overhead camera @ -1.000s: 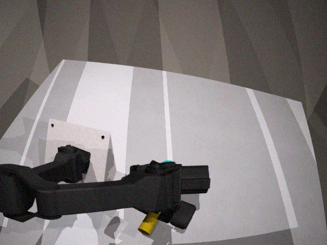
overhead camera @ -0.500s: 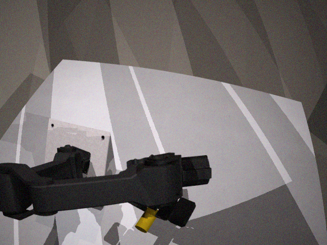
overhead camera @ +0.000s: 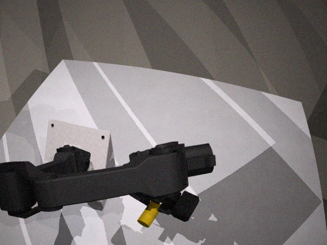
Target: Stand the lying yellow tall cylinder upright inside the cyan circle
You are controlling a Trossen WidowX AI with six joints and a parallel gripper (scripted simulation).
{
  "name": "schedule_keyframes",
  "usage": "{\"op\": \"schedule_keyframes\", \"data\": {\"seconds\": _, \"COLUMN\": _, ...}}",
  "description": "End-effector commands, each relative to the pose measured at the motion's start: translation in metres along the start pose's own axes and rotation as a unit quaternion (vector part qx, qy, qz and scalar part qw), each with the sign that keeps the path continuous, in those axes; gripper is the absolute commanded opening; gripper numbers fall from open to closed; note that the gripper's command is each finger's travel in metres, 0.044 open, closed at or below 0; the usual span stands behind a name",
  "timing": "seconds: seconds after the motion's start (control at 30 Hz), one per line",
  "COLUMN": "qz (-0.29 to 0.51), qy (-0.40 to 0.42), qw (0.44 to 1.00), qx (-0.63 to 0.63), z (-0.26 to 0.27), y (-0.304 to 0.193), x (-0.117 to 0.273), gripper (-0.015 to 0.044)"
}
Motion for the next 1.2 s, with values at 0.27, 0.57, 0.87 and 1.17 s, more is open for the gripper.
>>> {"op": "schedule_keyframes", "data": {"seconds": 0.27, "qz": -0.01, "qy": 0.001, "qw": 1.0, "qx": -0.009, "z": -0.006, "y": 0.036, "x": 0.007, "gripper": 0.0105}}
{"op": "schedule_keyframes", "data": {"seconds": 0.57, "qz": -0.014, "qy": 0.002, "qw": 1.0, "qx": -0.016, "z": -0.007, "y": 0.063, "x": 0.011, "gripper": 0.0105}}
{"op": "schedule_keyframes", "data": {"seconds": 0.87, "qz": -0.017, "qy": 0.003, "qw": 1.0, "qx": -0.024, "z": -0.005, "y": 0.09, "x": 0.015, "gripper": 0.0105}}
{"op": "schedule_keyframes", "data": {"seconds": 1.17, "qz": -0.018, "qy": 0.004, "qw": 0.999, "qx": -0.032, "z": 0.0, "y": 0.118, "x": 0.017, "gripper": 0.0105}}
Point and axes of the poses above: the point midway between the two fingers, 35 mm back from their tips, its own x axis back along the fingers, its own z axis across the jaws, y = z × x, the point moved 6 cm from there along x, back along the fingers, and after that the axes turned 6 degrees about x, right-handed, at the moved point
